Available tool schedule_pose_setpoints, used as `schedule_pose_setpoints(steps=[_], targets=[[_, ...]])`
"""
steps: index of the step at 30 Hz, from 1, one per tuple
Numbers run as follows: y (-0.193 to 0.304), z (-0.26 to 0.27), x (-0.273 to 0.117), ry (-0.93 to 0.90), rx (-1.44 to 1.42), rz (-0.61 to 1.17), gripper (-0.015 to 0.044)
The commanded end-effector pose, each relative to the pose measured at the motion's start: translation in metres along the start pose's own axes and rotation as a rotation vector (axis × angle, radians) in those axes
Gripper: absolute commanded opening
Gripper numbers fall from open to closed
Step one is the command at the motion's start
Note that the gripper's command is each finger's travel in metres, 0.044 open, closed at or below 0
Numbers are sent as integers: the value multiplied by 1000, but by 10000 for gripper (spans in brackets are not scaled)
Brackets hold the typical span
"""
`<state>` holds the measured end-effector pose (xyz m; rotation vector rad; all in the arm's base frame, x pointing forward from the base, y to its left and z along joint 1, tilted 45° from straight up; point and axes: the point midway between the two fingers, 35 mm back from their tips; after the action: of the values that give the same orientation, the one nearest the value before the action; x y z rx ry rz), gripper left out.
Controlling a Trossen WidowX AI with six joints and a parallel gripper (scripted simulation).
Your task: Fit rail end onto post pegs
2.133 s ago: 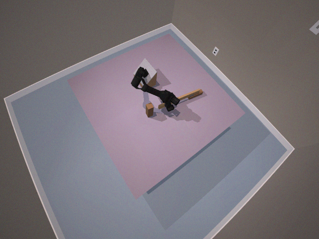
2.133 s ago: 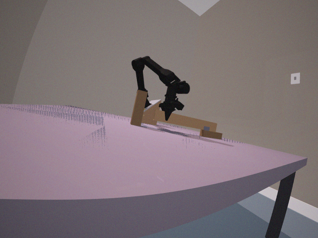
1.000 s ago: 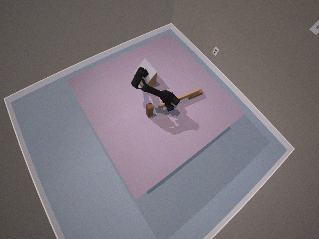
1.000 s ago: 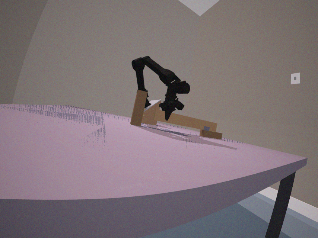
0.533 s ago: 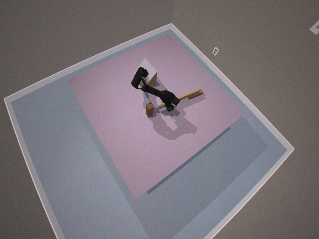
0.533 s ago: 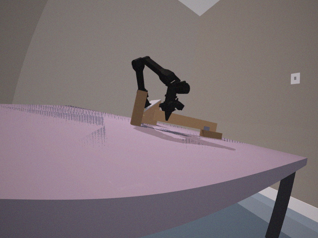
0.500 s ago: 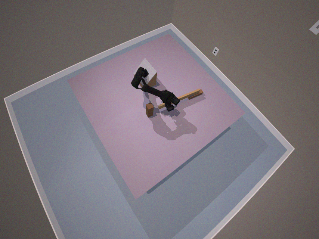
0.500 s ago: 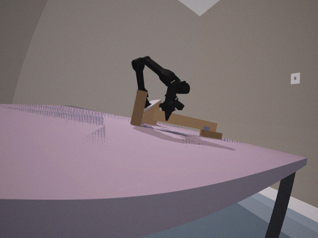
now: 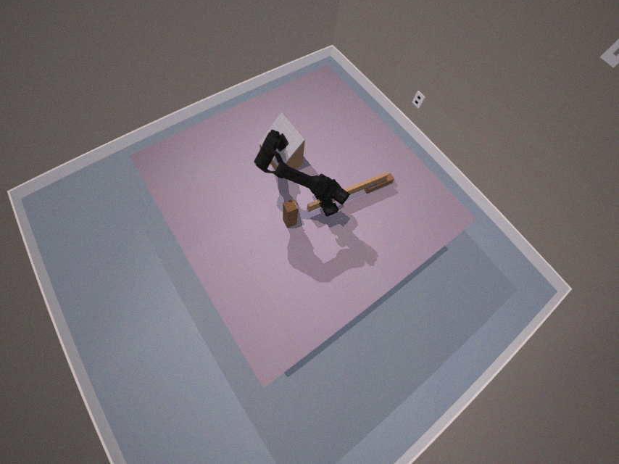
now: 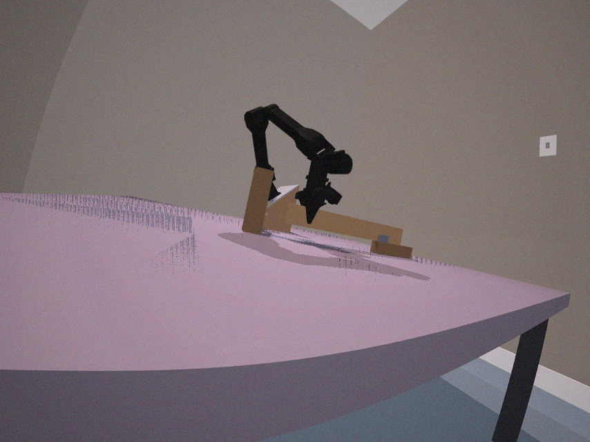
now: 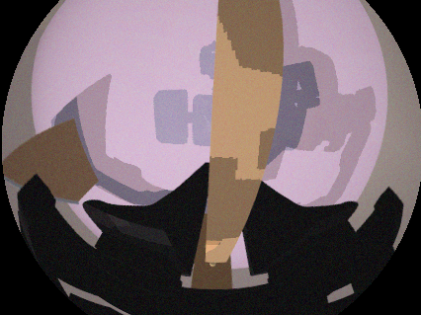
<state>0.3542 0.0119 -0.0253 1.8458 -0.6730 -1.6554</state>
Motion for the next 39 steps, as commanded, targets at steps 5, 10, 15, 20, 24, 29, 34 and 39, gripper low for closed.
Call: schedule_pose_setpoints(steps=[5,10,15,20,24,29,34,39], targets=[[-3,-1,-4,8,-3,-5,0],[-3,-2,-3,8,-3,-5,0],[-3,-2,-2,8,-3,-5,0],[-3,-2,-2,8,-3,-5,0],[-3,-2,-1,8,-3,-4,0],[-2,-2,-1,8,-3,-4,0],[0,-2,-1,8,-3,-4,0],[1,-2,-1,8,-3,-4,0]])
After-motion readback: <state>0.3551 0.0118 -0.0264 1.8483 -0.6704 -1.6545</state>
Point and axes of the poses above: the point midway between the two fingers, 35 mm back from their tips, its own x axis out along the fingers, its own z axis across the jaws, y = z × x, and after that the axes turned 5 degrees about -x, right-handed
